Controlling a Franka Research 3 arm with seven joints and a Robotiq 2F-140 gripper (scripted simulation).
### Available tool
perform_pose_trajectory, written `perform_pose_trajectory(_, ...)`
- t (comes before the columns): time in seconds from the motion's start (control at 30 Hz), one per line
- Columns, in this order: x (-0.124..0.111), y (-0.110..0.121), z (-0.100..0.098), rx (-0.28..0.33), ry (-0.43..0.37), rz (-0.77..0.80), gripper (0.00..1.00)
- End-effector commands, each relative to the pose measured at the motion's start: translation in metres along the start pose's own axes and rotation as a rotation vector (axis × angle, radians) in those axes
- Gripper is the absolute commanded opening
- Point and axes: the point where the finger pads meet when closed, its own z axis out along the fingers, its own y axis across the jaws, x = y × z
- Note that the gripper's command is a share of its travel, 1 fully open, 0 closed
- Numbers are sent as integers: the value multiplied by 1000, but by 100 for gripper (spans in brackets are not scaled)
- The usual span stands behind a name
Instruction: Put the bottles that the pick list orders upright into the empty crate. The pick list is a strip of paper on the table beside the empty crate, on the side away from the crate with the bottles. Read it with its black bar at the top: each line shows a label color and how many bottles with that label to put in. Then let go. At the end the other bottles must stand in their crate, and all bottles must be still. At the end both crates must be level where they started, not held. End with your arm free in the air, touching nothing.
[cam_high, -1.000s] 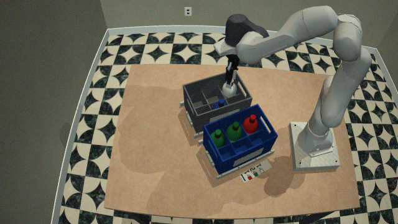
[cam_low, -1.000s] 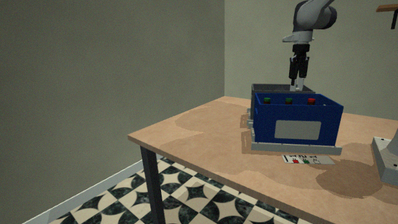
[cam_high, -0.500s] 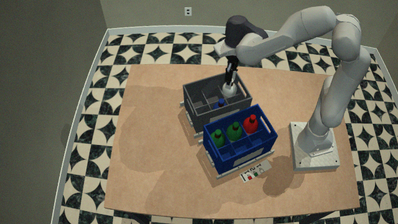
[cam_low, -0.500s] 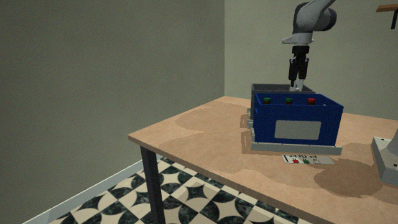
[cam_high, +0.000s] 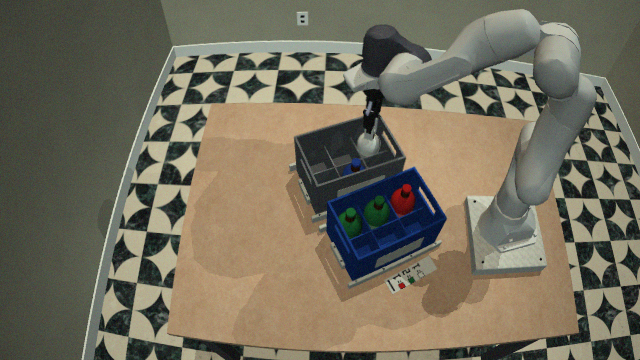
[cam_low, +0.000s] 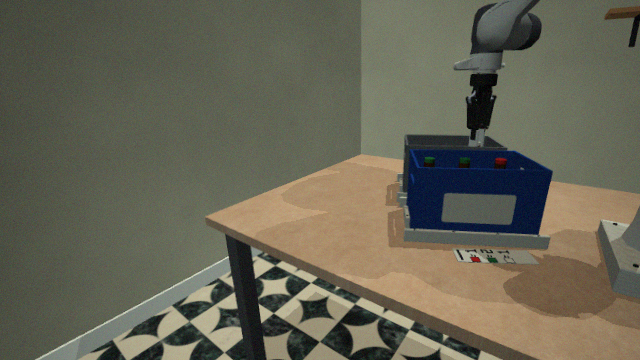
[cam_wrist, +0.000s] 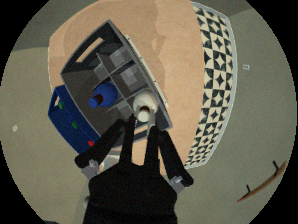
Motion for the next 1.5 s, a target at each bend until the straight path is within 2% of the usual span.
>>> perform_pose_trajectory(0.0,0,1,-1,1,0,0,0)
perform_pose_trajectory(1.0,0,1,-1,1,0,0,0)
perform_pose_trajectory(1.47,0,1,-21,1,0,0,0)
